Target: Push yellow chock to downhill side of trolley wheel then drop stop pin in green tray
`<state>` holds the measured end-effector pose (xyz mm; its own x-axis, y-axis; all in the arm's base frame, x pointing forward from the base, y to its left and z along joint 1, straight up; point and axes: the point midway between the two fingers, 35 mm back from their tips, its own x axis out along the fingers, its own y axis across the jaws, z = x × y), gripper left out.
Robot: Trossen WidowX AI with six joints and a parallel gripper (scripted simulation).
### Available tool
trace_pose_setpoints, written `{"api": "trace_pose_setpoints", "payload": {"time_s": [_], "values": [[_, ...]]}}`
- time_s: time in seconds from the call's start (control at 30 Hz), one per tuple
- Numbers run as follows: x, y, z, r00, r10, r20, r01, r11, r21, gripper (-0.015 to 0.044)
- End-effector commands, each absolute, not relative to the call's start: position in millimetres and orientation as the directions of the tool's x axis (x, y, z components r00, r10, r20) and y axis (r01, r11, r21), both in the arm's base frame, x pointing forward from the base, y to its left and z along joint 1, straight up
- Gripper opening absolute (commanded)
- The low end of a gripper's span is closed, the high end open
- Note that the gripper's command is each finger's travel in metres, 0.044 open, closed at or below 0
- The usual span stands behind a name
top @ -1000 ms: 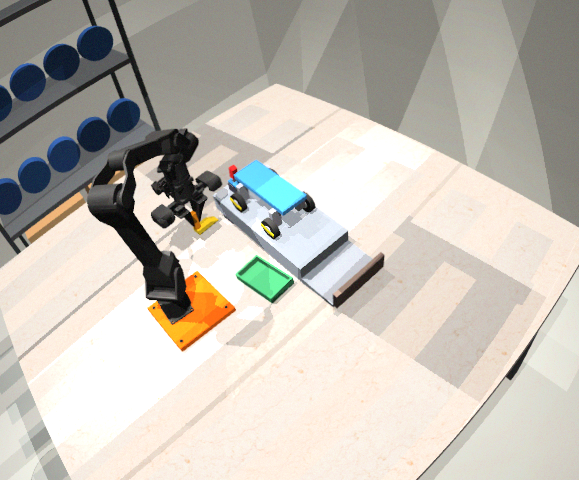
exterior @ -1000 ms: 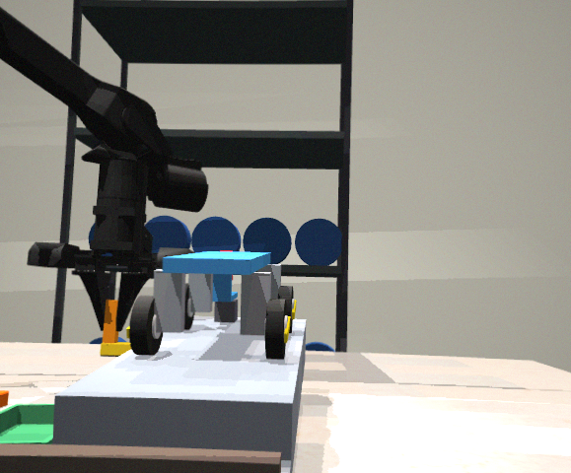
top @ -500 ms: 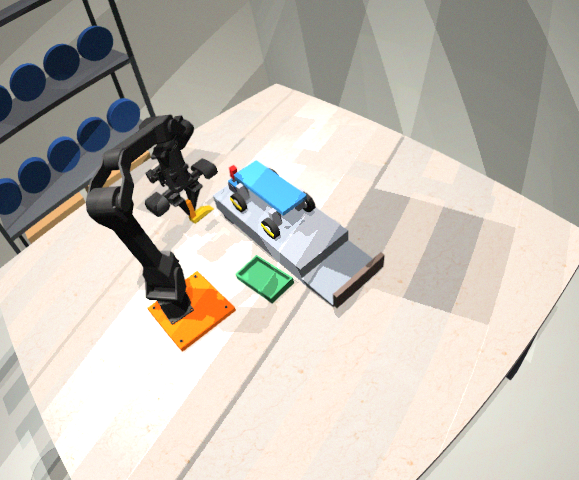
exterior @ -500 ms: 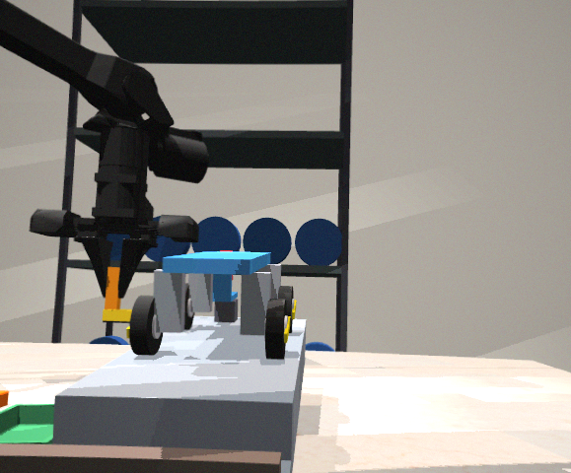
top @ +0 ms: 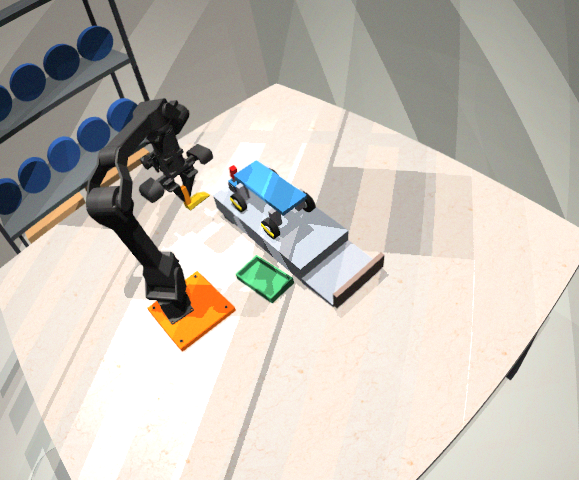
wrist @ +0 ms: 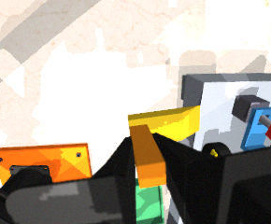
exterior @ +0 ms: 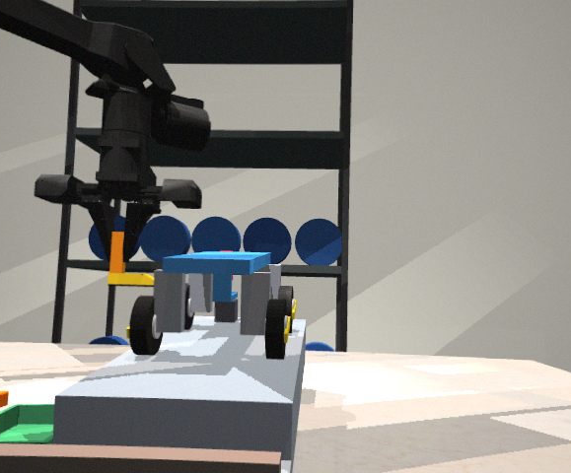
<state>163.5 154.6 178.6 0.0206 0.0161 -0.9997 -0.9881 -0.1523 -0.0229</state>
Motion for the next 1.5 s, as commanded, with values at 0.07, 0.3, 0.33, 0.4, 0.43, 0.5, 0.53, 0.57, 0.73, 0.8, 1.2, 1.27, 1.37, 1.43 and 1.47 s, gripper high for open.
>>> {"api": "trace_pose_setpoints", "payload": {"time_s": [0.07,0.3,0.33,0.4,0.43,0.5,0.53,0.57,0.73,0.8,1.2,1.27,1.37,1.43,1.47], "values": [[166.5,155.6,198.0,0.024,0.015,-1.0,-0.988,-0.15,-0.026,0.0],[166.7,155.6,199.8,0.024,0.015,-1.0,-0.988,-0.15,-0.026,0.0],[166.7,155.6,199.8,0.025,0.015,-1.0,-0.989,-0.144,-0.026,0.0],[166.7,155.6,199.8,0.025,0.015,-1.0,-0.994,-0.105,-0.026,0.0],[166.7,155.6,199.8,0.025,0.015,-1.0,-0.997,-0.073,-0.026,0.0],[166.7,155.6,199.8,0.025,0.015,-1.0,-1.0,-0.005,-0.025,0.0],[166.7,155.6,199.8,0.025,0.015,-1.0,-0.999,0.029,-0.024,0.0],[166.7,155.6,199.8,0.025,0.016,-1.0,-0.998,0.063,-0.024,0.0],[166.7,155.6,199.8,0.025,0.016,-1.0,-0.973,0.231,-0.021,0.0],[166.7,155.6,199.8,0.025,0.016,-1.0,-0.955,0.296,-0.019,0.0],[166.7,155.6,199.8,0.026,0.017,-1.0,-0.755,0.656,-0.009,0.0],[166.7,155.6,199.8,0.027,0.017,-1.0,-0.708,0.706,-0.007,0.0],[166.7,155.6,199.8,0.027,0.017,-1.0,-0.63,0.776,-0.004,0.0],[166.7,155.6,199.8,0.027,0.017,-0.999,-0.575,0.818,-0.002,0.0],[166.7,155.6,199.8,0.027,0.016,-0.999,-0.546,0.837,-0.001,0.0]]}}
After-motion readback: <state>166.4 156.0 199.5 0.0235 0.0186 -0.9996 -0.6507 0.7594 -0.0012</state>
